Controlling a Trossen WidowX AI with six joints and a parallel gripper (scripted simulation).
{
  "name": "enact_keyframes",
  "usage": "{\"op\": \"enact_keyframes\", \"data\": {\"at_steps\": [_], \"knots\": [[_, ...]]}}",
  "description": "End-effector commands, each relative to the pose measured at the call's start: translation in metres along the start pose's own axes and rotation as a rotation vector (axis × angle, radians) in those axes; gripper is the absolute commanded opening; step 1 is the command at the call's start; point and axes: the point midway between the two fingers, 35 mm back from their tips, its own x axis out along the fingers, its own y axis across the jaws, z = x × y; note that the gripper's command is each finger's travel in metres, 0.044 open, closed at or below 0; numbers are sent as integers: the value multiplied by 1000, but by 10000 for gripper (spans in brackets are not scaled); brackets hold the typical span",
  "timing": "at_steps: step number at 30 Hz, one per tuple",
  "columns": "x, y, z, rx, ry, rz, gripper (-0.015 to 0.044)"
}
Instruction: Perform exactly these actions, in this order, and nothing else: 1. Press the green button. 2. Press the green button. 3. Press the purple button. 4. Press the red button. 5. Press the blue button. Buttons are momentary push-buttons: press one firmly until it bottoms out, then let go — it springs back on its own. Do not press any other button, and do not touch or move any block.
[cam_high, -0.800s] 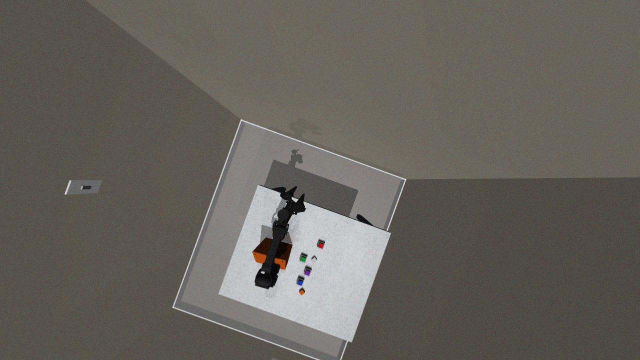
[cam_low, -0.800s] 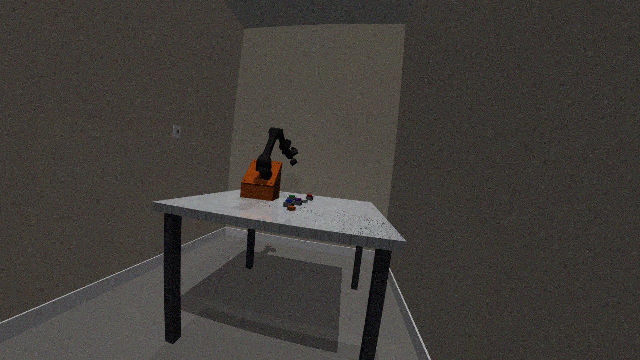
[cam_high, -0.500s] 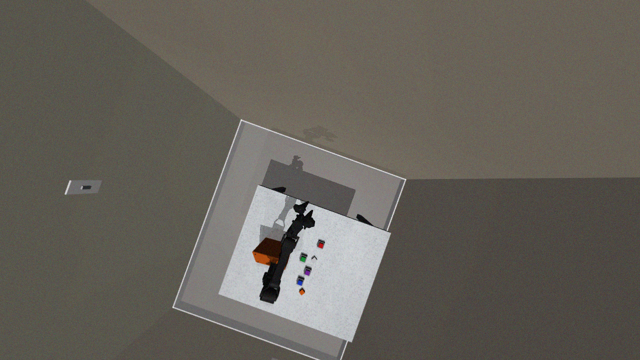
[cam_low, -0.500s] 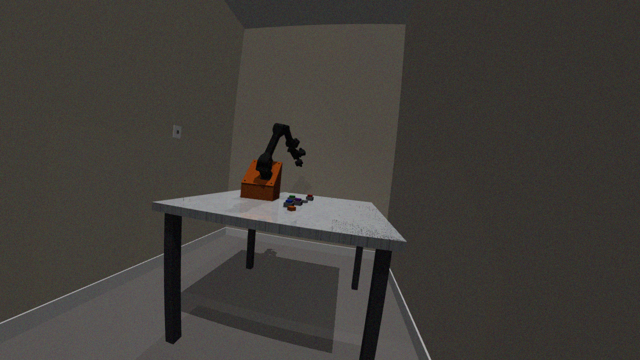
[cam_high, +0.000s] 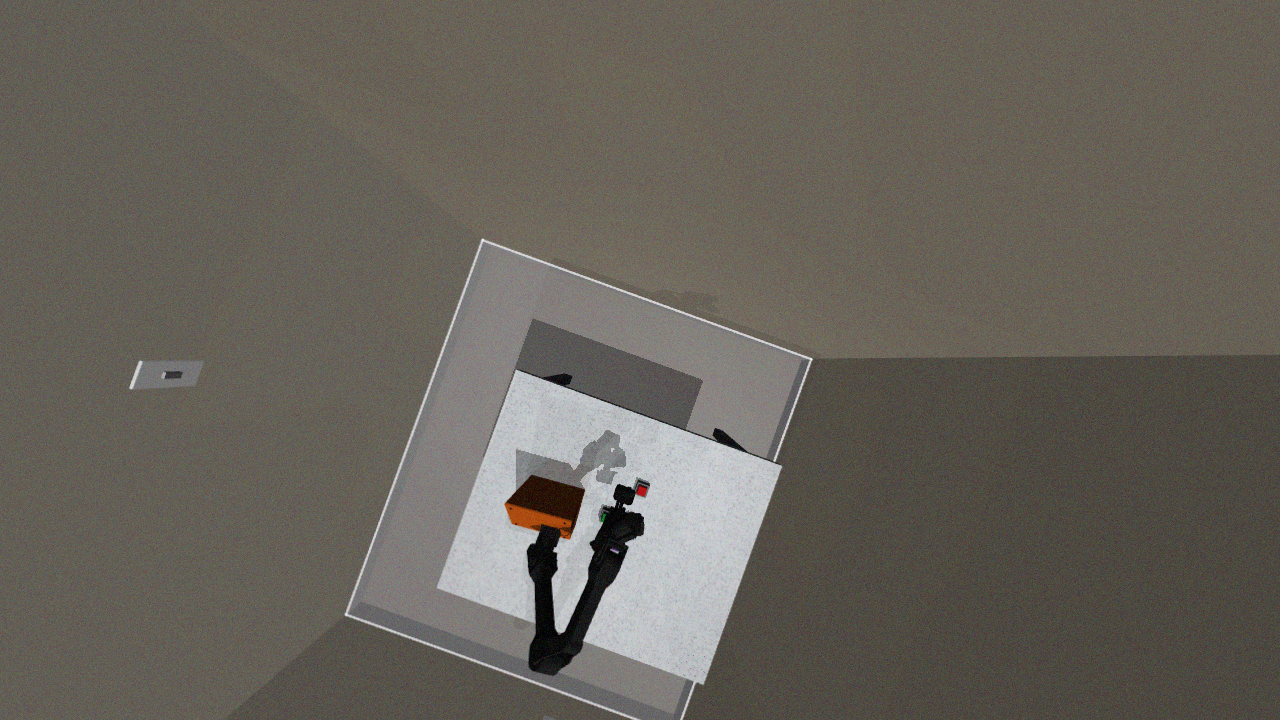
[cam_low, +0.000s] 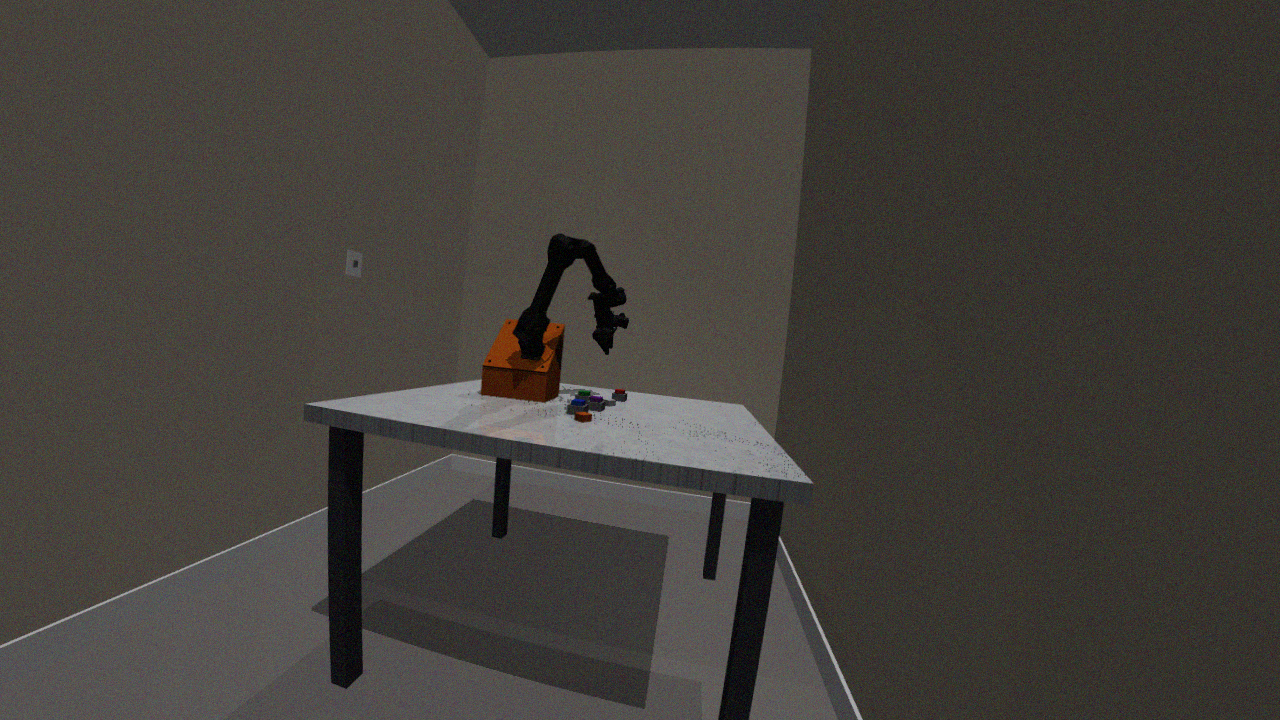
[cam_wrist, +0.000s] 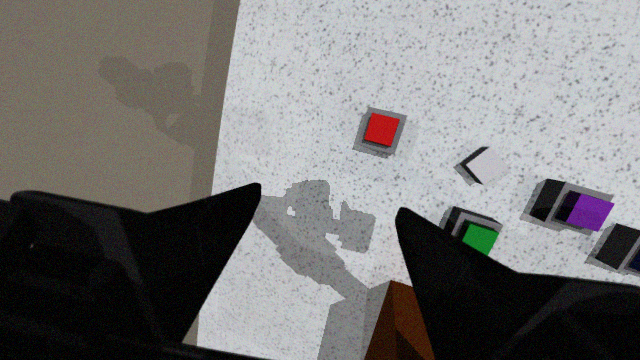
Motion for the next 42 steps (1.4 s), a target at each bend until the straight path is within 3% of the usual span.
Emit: {"op": "enact_keyframes", "data": {"at_steps": [1, 5, 10, 16, 25, 42], "knots": [[2, -74, -13, 34, 85, -140, 400], [-1, -146, -38, 58, 187, -276, 400], [-1, -153, -41, 60, 198, -289, 400], [55, -170, -52, 60, 197, -291, 242], [57, -171, -53, 60, 197, -291, 20], [70, -174, -55, 59, 197, -290, 20]]}}
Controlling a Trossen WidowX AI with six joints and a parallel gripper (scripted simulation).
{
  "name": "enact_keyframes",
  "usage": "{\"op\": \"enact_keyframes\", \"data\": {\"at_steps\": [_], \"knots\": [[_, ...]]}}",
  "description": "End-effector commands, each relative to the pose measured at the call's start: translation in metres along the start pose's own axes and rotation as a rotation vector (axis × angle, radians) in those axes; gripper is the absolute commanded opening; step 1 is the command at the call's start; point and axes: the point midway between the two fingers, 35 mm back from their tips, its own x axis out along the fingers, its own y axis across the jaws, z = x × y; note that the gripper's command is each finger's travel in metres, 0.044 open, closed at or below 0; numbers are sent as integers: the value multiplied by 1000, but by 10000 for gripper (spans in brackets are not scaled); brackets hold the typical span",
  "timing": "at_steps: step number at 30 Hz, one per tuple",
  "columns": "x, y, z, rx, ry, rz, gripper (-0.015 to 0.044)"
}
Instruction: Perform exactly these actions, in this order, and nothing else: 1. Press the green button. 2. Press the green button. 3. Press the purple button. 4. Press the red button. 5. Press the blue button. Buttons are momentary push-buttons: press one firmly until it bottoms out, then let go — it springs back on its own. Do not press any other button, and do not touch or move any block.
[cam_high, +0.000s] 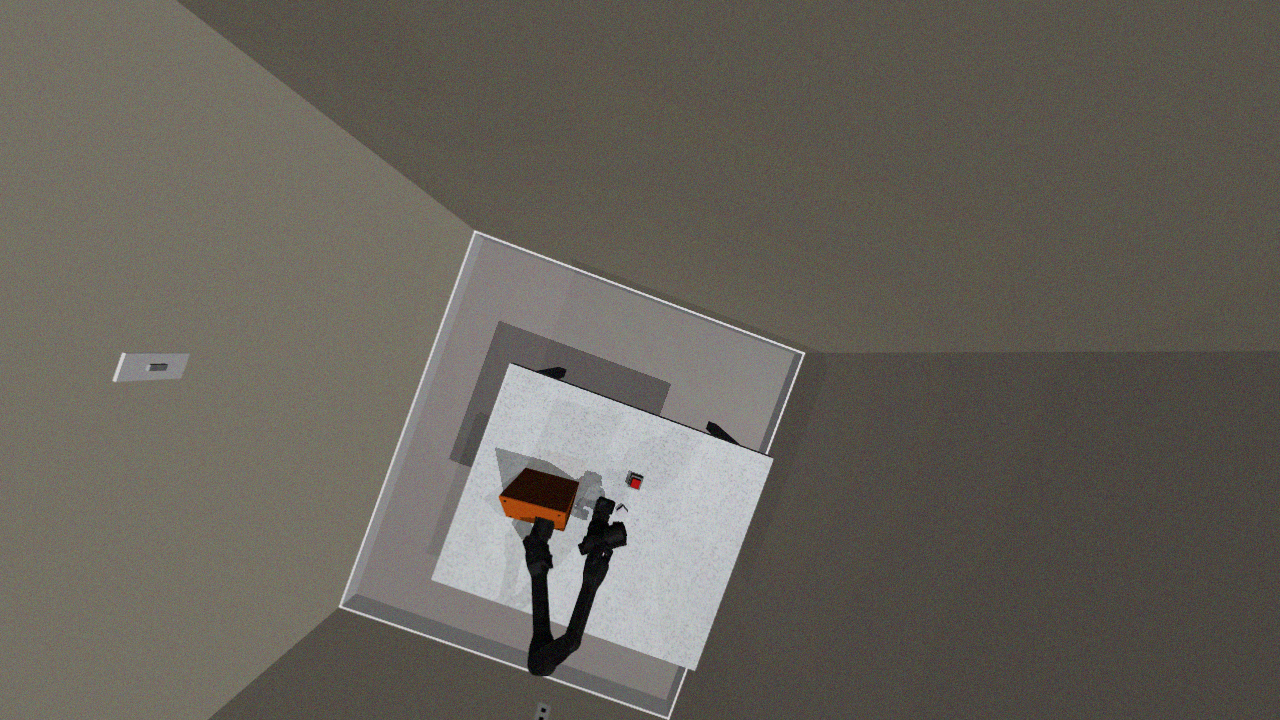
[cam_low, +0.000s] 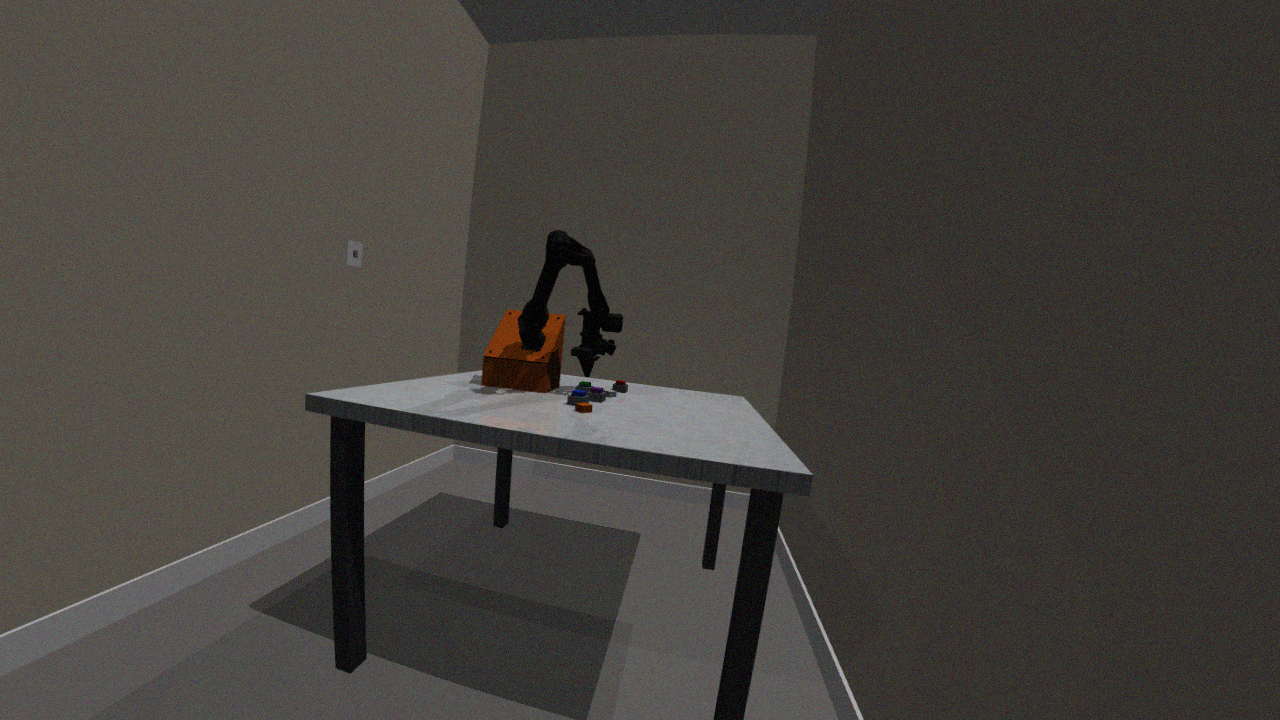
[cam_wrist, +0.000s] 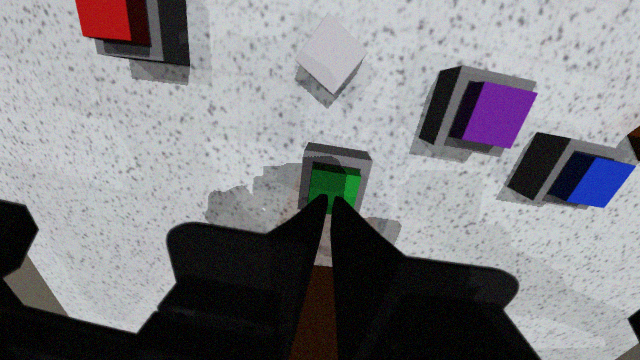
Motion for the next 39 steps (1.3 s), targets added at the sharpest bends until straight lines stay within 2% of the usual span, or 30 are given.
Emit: {"op": "enact_keyframes", "data": {"at_steps": [1, 14, 32, 37, 39], "knots": [[8, -1, -3, -12, 7, -10, 20], [27, -3, -4, -11, 7, -13, 20], [27, -3, -4, -11, 7, -13, 20], [-6, -2, -4, -11, 7, -10, 20], [-8, -2, -4, -11, 7, -11, 20]]}}
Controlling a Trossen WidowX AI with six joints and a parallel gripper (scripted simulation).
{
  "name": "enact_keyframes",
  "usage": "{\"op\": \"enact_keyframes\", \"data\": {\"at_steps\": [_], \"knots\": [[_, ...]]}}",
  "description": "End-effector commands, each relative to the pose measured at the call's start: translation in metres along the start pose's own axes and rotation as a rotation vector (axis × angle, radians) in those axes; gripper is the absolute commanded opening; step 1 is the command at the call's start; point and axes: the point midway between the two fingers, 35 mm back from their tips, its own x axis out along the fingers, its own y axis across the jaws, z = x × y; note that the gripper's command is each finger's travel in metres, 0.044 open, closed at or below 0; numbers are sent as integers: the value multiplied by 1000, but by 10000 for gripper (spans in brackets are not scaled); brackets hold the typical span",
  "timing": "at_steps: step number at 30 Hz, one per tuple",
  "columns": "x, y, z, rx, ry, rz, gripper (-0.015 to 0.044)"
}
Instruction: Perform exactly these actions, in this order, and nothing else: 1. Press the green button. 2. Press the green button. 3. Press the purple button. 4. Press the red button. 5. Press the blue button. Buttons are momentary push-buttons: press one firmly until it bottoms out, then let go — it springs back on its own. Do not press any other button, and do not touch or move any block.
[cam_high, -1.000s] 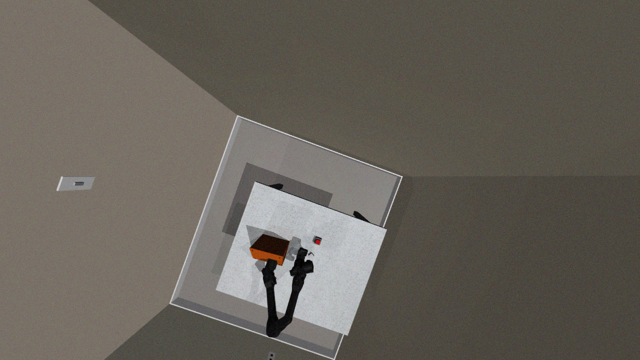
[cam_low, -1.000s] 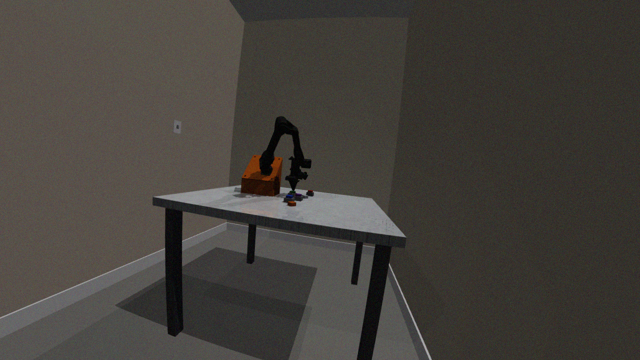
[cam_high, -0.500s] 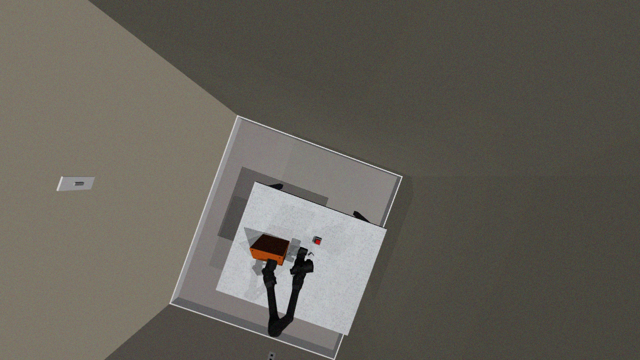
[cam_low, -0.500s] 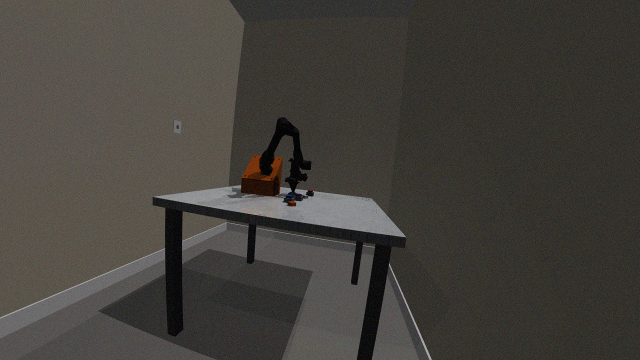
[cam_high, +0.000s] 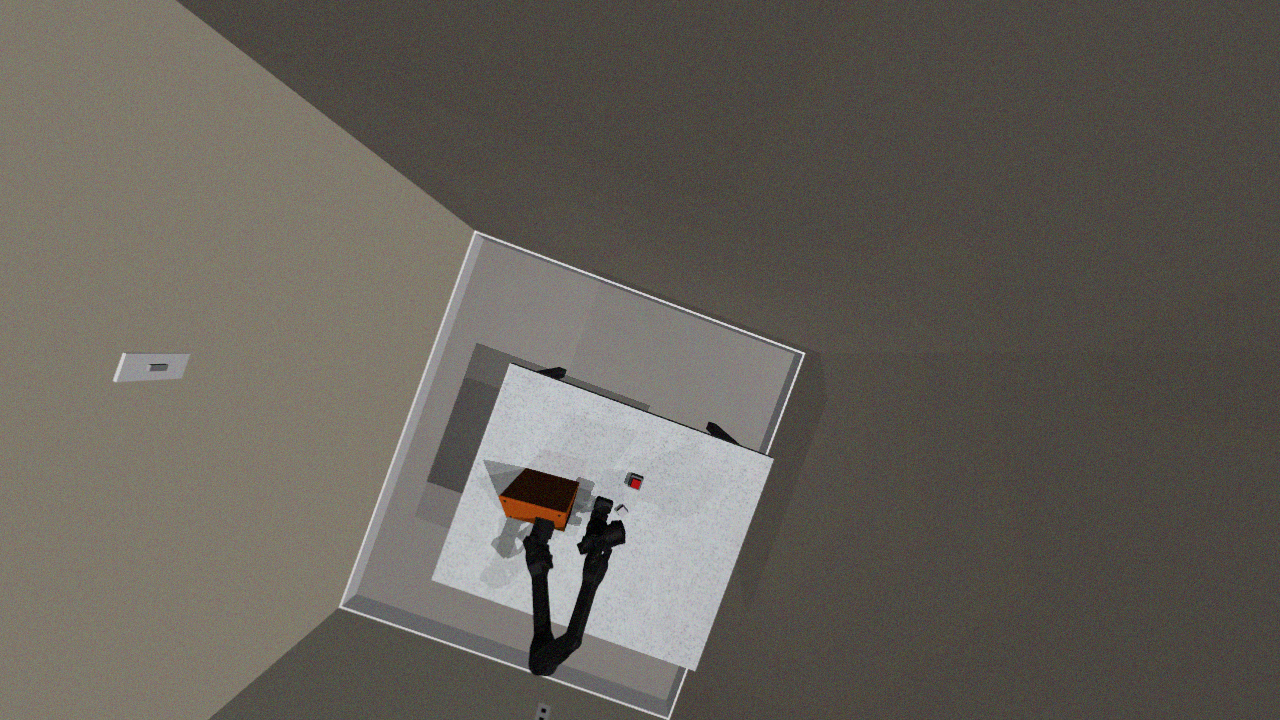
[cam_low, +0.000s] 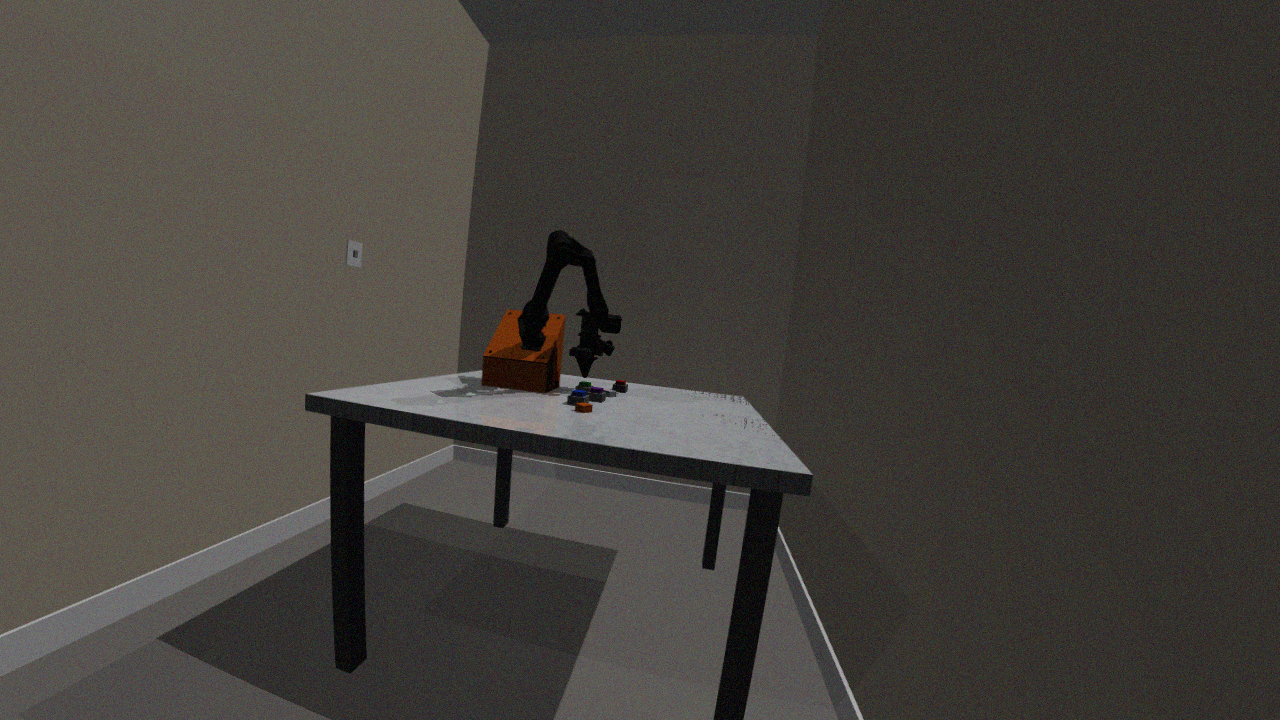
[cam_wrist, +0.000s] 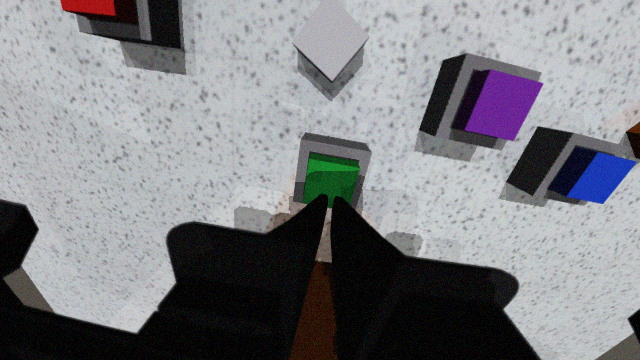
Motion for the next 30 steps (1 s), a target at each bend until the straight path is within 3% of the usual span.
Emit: {"op": "enact_keyframes", "data": {"at_steps": [1, 30], "knots": [[-10, 0, 2, 12, -4, 7, 20], [25, 0, 2, 12, -4, 5, 20]]}}
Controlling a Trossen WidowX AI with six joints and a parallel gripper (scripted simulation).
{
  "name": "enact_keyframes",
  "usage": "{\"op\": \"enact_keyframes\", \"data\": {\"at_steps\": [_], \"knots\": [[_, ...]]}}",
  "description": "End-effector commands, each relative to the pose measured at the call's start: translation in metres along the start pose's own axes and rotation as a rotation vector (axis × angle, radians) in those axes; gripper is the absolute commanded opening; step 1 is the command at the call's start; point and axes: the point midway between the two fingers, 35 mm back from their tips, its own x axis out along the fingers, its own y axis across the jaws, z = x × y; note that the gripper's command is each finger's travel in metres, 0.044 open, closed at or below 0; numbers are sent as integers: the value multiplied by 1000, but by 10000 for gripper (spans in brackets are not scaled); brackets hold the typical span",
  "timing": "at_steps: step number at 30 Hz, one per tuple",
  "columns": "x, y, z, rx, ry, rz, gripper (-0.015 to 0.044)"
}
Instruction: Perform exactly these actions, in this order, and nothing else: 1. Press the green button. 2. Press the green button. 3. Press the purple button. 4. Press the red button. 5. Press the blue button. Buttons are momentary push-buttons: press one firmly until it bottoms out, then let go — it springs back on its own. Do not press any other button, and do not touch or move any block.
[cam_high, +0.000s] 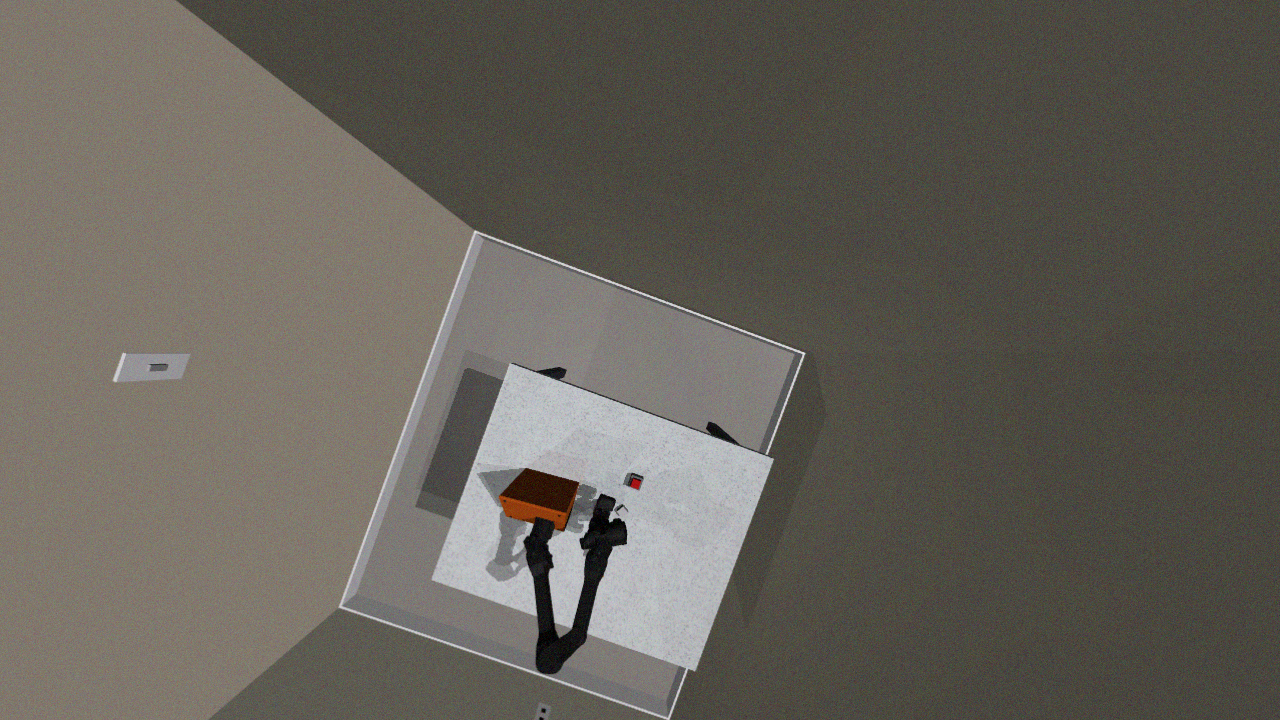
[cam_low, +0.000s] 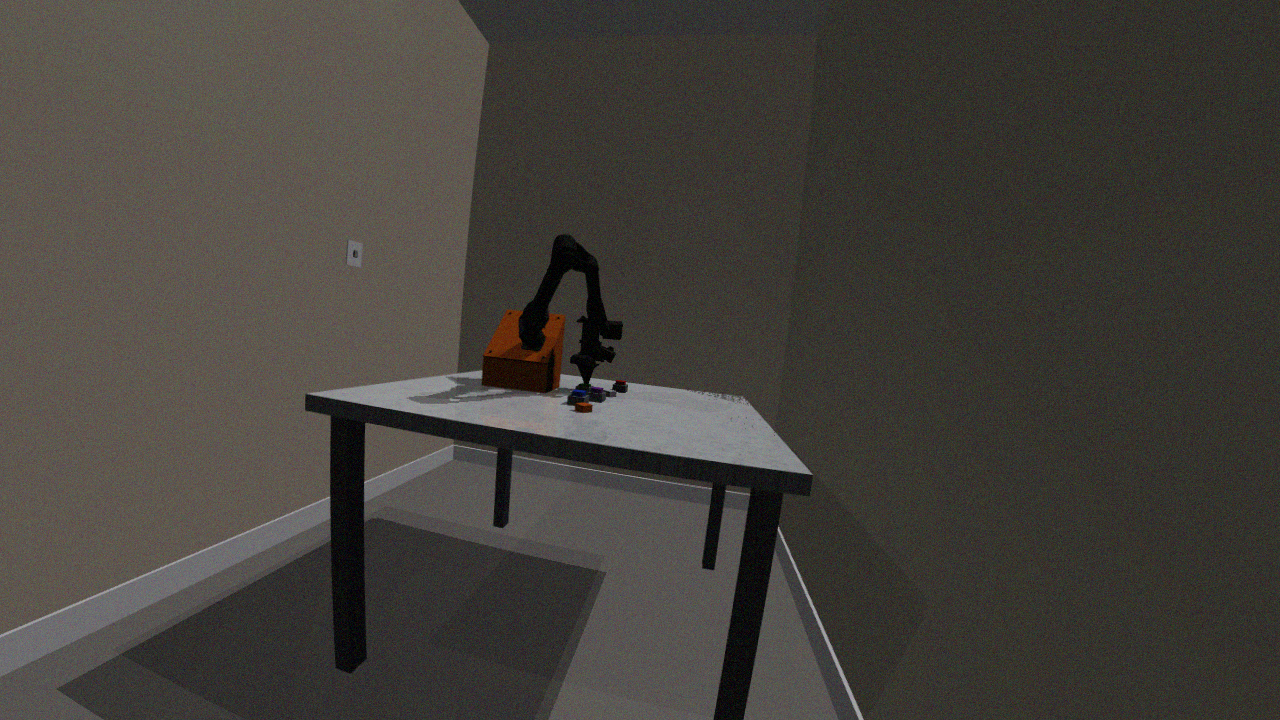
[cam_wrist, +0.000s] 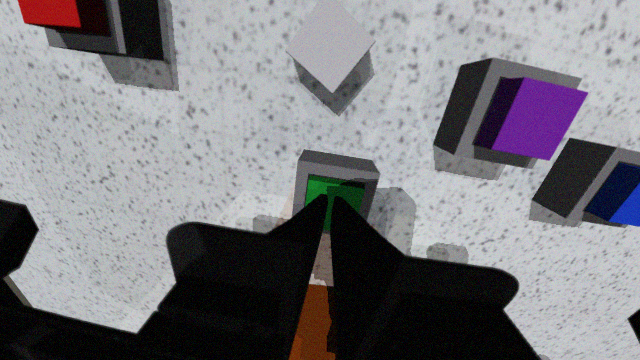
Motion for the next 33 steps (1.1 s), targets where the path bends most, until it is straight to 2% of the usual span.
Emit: {"op": "enact_keyframes", "data": {"at_steps": [1, 14, 19, 23, 28, 33], "knots": [[3, -2, -4, -11, 7, -10, 20], [3, -2, -4, -11, 7, -10, 20], [-30, -1, -3, -10, 7, -8, 20], [-35, -1, -3, -11, 7, -8, 20], [-92, 0, -2, -11, 8, -5, 20], [-95, -1, -1, -12, 8, -5, 20]]}}
